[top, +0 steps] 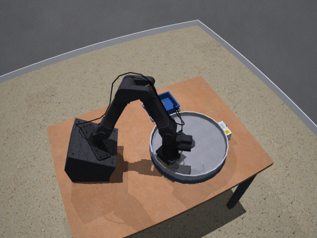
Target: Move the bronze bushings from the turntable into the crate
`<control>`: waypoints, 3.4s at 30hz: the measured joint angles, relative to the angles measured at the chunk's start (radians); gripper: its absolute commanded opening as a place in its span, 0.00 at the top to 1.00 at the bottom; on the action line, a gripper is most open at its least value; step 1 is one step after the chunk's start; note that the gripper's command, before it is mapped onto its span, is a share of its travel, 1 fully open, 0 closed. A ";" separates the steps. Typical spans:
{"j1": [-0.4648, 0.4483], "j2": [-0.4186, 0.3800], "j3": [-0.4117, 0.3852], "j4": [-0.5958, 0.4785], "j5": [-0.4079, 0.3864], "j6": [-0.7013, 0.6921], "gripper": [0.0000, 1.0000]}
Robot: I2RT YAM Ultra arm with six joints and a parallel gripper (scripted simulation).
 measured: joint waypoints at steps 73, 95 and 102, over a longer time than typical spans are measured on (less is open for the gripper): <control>0.002 0.012 -0.005 0.018 0.004 0.002 1.00; 0.002 0.012 -0.005 0.018 0.004 0.002 1.00; 0.002 0.012 -0.005 0.018 0.004 0.002 1.00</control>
